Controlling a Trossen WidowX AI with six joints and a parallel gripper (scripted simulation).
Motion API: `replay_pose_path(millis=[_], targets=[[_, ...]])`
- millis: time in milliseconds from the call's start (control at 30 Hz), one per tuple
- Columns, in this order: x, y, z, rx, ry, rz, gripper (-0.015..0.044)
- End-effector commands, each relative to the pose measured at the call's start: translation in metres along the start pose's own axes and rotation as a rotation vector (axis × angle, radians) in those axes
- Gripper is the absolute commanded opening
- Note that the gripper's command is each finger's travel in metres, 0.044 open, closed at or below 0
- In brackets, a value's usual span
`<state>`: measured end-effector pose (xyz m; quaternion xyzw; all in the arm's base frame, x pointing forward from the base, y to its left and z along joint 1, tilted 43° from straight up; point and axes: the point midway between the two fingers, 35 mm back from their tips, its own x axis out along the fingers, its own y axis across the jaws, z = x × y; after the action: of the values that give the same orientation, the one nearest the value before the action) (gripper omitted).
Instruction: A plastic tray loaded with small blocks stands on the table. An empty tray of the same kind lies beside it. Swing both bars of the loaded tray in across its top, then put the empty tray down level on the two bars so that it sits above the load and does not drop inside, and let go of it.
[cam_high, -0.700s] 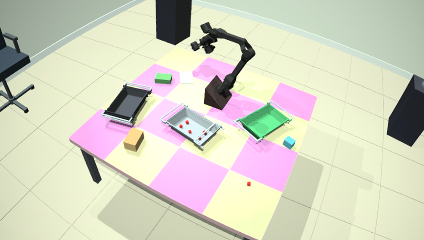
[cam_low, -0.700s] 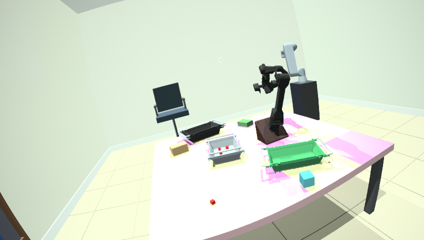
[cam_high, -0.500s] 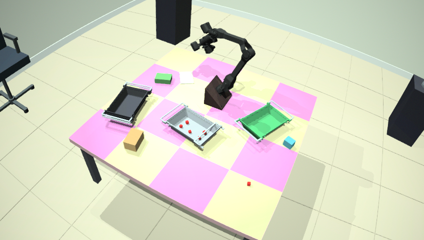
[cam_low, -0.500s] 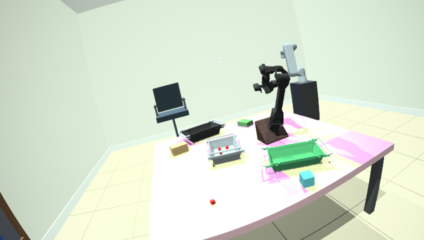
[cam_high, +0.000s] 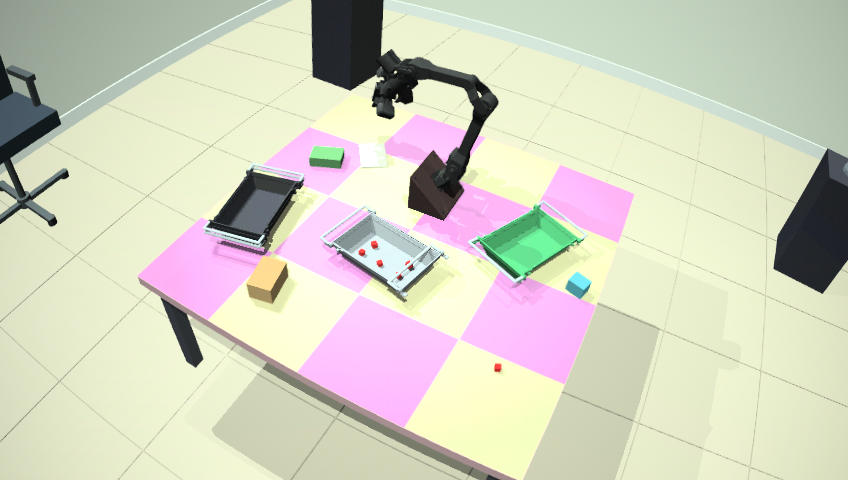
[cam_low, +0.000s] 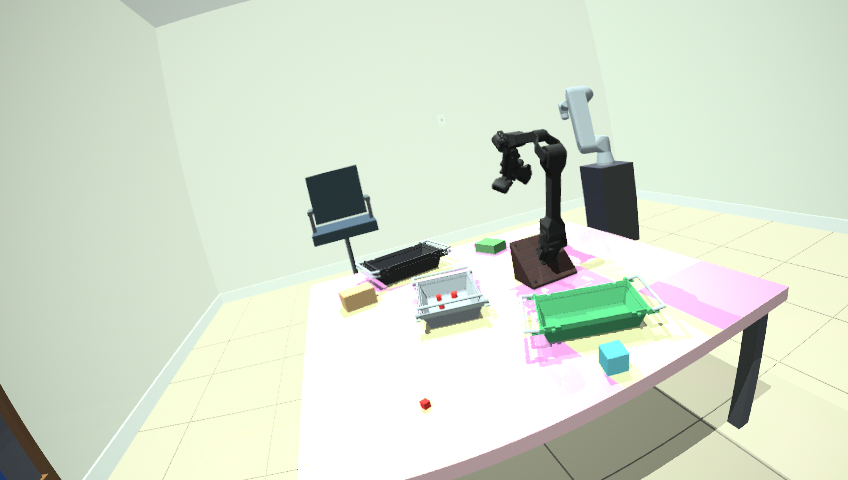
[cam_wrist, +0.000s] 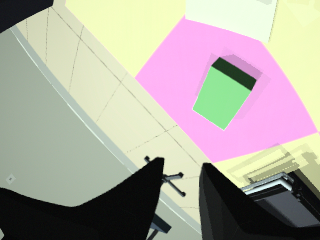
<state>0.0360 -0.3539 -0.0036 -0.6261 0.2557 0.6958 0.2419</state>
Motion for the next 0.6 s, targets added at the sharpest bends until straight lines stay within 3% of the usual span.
replay_pose_path(millis=[0, 567], targets=[[0.012, -0.056, -0.044, -0.626, 0.011, -0.117, 0.0088], [0.024, -0.185, -0.101, -1.914, 0.222, -0.340, 0.0088]])
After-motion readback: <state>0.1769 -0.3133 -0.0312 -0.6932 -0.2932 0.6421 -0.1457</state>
